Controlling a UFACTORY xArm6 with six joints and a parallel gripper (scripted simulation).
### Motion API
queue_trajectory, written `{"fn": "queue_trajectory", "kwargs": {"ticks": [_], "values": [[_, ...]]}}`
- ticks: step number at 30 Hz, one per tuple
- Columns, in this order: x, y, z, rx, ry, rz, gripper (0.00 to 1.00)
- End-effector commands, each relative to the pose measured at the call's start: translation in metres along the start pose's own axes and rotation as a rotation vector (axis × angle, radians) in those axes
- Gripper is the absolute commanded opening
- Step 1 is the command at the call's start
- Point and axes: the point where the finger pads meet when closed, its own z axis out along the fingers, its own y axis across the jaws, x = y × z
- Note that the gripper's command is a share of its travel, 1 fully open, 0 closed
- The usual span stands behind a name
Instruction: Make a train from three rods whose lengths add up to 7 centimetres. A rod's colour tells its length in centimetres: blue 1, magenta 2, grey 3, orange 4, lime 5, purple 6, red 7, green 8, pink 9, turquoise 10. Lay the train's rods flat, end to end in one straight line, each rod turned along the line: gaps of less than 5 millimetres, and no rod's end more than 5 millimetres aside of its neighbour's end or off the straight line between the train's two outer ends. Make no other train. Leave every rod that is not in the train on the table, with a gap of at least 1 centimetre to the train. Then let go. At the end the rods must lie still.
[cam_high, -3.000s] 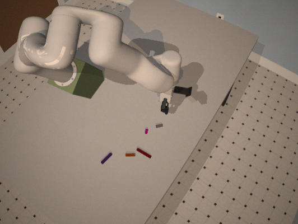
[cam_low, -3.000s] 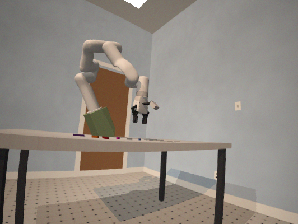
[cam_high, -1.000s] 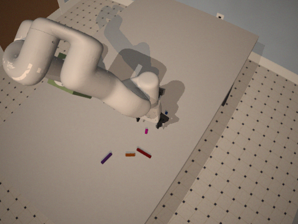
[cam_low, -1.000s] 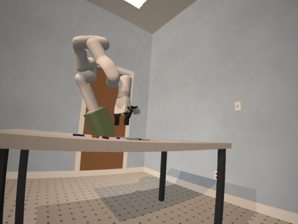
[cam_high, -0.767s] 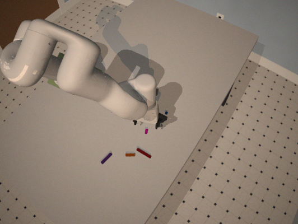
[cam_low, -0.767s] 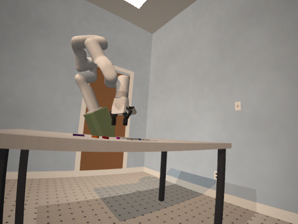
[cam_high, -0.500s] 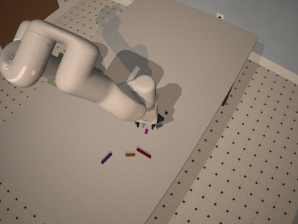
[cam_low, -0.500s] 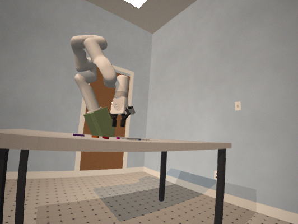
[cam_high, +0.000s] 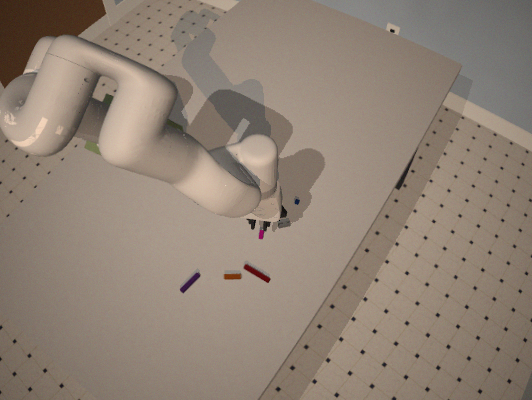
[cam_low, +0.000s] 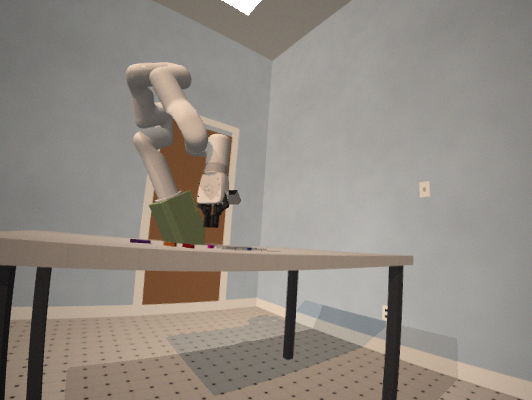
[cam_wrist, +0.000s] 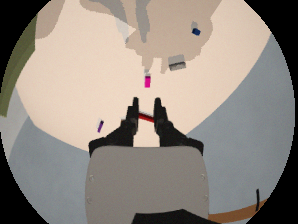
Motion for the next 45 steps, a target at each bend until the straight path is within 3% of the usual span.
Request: {"fn": "queue_trajectory", "kwargs": {"ticks": [1,29,45], "values": [[0.000,0.001,-0.001,-0.003,0.000,0.001,0.24],[0.000,0.001,0.003,-0.003,0.000,0.000,0.24],[-0.001,0.002,0.021,-0.003,0.000,0.000,0.24]]}}
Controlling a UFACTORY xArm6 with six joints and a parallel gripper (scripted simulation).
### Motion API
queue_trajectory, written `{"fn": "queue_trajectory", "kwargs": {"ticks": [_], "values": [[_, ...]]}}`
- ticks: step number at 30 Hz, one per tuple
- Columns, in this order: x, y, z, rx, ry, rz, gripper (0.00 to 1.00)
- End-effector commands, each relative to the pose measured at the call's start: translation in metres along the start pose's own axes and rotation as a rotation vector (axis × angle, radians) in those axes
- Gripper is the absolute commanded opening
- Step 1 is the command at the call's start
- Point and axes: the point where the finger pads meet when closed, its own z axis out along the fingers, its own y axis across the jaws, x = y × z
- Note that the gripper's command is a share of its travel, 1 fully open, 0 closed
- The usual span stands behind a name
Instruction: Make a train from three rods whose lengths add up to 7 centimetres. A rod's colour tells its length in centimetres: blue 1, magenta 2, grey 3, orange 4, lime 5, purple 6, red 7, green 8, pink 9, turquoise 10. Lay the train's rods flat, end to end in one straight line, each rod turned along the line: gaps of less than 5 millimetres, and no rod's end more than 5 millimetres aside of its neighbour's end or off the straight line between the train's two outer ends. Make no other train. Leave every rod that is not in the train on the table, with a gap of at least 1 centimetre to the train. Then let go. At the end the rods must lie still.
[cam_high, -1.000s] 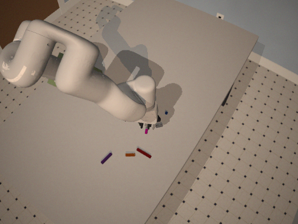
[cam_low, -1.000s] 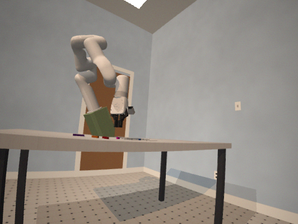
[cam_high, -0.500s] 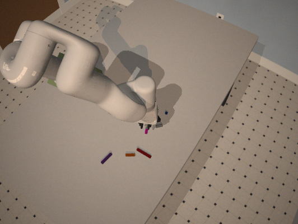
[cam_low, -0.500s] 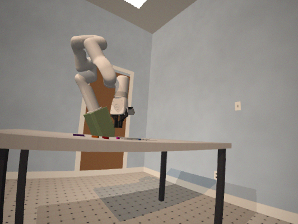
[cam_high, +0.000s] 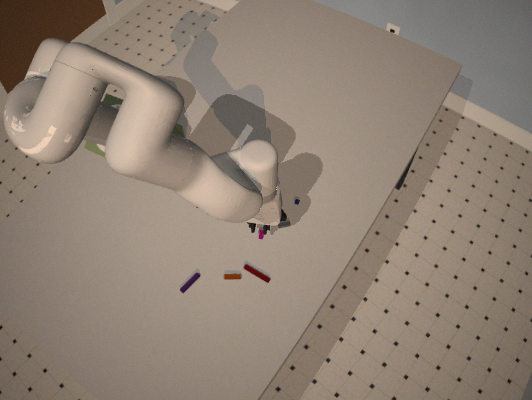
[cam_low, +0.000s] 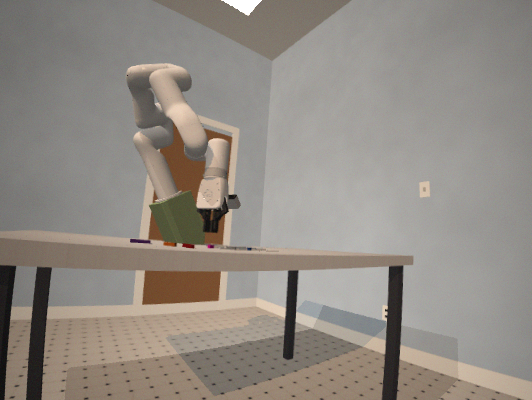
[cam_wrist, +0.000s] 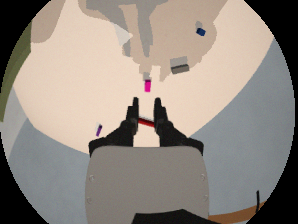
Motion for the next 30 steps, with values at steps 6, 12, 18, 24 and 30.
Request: {"fn": "queue_trajectory", "kwargs": {"ticks": [6,12,18,24,30], "values": [[-0.001,0.002,0.013,-0.003,-0.001,0.001,0.24],[-0.001,0.002,0.021,-0.003,-0.001,0.001,0.24],[-0.001,0.002,0.026,-0.003,-0.001,0.001,0.24],[-0.001,0.002,0.031,-0.003,-0.001,0.001,0.24],[-0.001,0.002,0.034,-0.003,-0.001,0.001,0.24]]}}
